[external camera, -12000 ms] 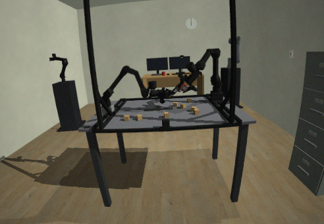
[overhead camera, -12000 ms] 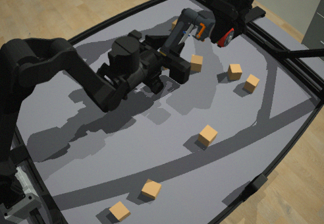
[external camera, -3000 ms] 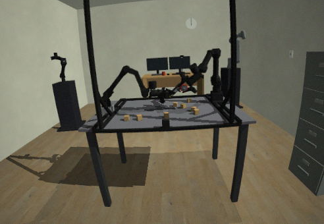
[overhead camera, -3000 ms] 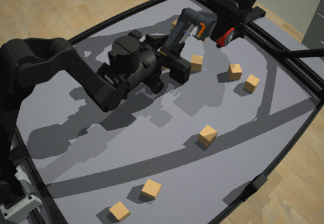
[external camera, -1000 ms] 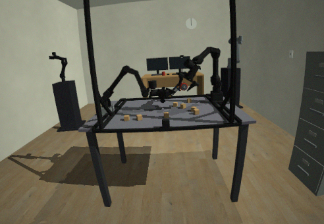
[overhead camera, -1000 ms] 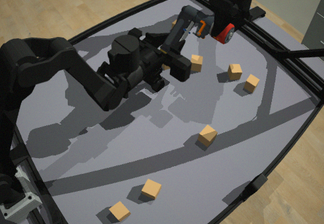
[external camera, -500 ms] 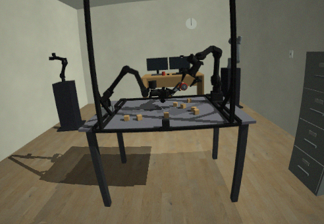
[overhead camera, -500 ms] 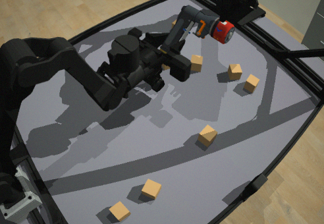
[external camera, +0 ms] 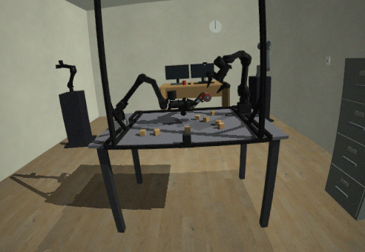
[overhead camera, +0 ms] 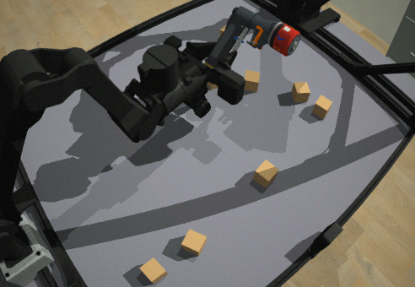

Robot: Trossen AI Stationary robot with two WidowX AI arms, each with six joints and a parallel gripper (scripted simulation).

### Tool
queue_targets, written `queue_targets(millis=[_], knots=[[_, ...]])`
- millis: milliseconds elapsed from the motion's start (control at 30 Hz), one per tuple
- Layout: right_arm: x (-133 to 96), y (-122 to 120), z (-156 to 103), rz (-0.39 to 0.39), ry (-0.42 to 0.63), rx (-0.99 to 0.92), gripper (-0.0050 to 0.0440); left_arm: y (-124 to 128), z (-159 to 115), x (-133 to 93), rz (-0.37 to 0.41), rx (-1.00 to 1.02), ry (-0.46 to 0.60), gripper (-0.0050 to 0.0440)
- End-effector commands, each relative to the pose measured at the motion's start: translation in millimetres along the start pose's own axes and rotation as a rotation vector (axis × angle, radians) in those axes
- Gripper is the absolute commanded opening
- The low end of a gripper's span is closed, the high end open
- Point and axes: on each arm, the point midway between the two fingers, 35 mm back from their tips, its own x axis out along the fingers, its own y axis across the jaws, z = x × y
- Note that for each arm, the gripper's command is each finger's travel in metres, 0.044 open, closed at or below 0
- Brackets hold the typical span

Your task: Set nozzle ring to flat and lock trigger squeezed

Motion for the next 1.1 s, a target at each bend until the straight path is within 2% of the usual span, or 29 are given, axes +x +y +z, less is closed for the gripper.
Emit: queue_targets(millis=[0, 200, 433, 600, 800, 933, 1067], knots=[[-6, 4, 0, 0.014, 0.005, 0.007, 0.0400, 0, -11, 2, -0.003, -0.003, 0.031, 0.0000], [-6, -1, 0, 0.023, 0.005, 0.007, 0.0400, 0, -11, 2, -0.003, -0.003, 0.031, 0.0000], [-4, -12, 0, 0.166, 0.009, 0.013, 0.0400, 0, -11, 2, -0.003, -0.003, 0.031, 0.0000], [-3, -17, 0, 0.180, 0.009, 0.013, 0.0400, 0, -11, 2, -0.003, -0.003, 0.031, 0.0000], [0, -26, 0, 0.316, 0.011, 0.011, 0.0400, 0, -11, 2, -0.003, -0.003, 0.031, 0.0000], [2, -30, 0, 0.330, 0.011, 0.011, 0.0400, 0, -11, 2, -0.003, -0.003, 0.031, 0.0000], [4, -35, 0, 0.407, 0.012, 0.008, 0.0400, 0, -11, 2, -0.003, -0.003, 0.031, 0.0000]])
